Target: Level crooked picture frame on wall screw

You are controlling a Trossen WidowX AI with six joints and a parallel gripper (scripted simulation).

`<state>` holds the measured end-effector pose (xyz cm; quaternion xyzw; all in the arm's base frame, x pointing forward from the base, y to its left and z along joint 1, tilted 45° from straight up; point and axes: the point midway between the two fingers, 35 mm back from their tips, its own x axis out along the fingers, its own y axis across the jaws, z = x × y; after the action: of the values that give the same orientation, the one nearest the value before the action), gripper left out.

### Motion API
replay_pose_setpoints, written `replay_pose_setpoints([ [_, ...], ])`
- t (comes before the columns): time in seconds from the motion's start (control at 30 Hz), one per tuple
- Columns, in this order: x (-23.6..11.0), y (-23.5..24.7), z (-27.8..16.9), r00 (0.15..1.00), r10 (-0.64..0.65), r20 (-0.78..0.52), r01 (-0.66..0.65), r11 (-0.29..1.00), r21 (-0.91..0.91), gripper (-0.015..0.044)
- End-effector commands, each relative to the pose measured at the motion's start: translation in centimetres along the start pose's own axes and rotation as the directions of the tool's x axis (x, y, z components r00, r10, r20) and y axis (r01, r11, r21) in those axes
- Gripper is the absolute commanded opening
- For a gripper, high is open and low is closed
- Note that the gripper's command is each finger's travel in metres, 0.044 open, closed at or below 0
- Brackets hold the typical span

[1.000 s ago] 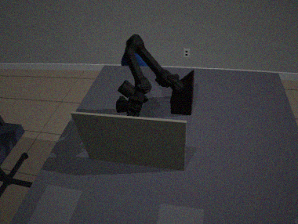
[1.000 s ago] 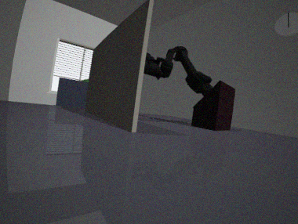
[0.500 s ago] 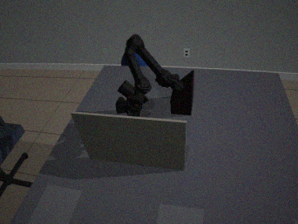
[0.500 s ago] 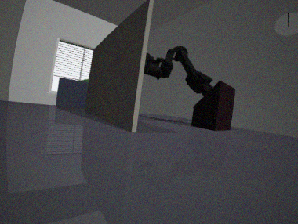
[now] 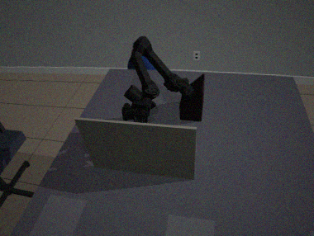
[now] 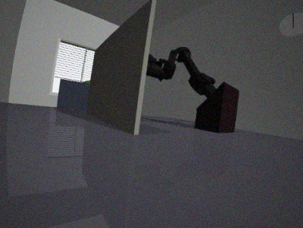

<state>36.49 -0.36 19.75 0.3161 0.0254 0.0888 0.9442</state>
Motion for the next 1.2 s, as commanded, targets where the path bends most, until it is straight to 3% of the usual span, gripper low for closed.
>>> replay_pose_setpoints([
  [0.0,0.00,-0.03,0.04,1.000,0.001,0.000,-0.001,1.000,0.024,0.0000],
  [0.8,0.00,-0.16,0.07,1.000,0.002,-0.001,-0.001,0.989,0.148,0.0000],
  [1.13,-0.01,-0.13,0.03,1.000,0.000,-0.001,0.000,0.992,0.130,0.0260],
  [1.17,-0.01,-0.13,0.03,1.000,0.000,-0.001,0.000,0.992,0.130,0.0260],
])
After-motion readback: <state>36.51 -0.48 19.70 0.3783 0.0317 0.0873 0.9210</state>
